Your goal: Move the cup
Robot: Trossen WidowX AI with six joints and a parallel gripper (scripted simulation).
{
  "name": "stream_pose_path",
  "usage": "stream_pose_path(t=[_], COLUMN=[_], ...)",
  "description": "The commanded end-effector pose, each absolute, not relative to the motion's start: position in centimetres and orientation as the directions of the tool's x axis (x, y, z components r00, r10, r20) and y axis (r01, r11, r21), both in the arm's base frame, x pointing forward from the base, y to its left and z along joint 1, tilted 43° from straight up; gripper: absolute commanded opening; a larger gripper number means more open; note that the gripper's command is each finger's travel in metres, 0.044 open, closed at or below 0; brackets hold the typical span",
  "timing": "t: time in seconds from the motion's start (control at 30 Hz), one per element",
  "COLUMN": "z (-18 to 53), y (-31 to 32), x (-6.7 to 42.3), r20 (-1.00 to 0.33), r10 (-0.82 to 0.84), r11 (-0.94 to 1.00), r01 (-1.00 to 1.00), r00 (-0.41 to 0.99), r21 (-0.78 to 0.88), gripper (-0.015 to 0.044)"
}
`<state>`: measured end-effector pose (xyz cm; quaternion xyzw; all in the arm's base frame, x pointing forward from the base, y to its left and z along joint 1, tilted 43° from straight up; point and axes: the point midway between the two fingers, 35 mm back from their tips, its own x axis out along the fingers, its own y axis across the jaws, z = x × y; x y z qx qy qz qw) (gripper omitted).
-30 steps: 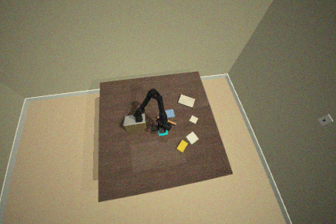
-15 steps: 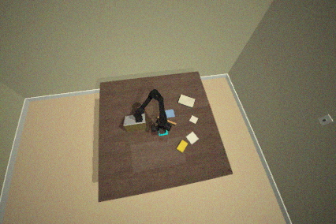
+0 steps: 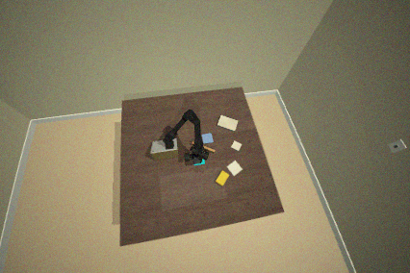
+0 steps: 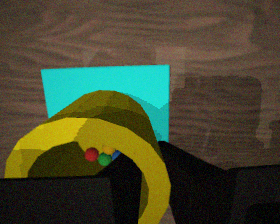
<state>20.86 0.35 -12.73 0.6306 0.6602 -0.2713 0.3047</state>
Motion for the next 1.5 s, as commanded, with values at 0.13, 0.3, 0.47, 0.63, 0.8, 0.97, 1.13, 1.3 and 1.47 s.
stream_pose_path(t=[0.13,0.3,0.47,0.63,0.8,0.97,1.13,1.3,1.47], z=[-12.7,-12.7,-12.7,-12.7,-12.4,-11.9,-11.4,-10.8,-10.3], y=[0.3,0.3,0.3,0.3,0.0,-0.5,-1.0,-1.5,-2.0], x=[20.9,20.9,20.9,20.9,21.0,21.0,21.0,21.0,21.0], r20=[-0.745,-0.745,-0.745,-0.745,-0.745,-0.745,-0.746,-0.745,-0.745], r10=[0.667,0.667,0.667,0.667,0.667,0.666,0.666,0.666,0.667], r11=[0.058,0.058,0.058,0.058,0.058,0.057,0.056,0.056,0.055], r01=[0.998,0.998,0.998,0.998,0.998,0.998,0.998,0.998,0.998], r00=[-0.018,-0.018,-0.018,-0.018,-0.018,-0.019,-0.019,-0.019,-0.020], r21=[0.028,0.028,0.028,0.028,0.027,0.026,0.025,0.024,0.023], gripper=[0.0000,0.0053,0.0147,0.0147,0.0147,0.0147,0.0147,0.0147,0.0147])
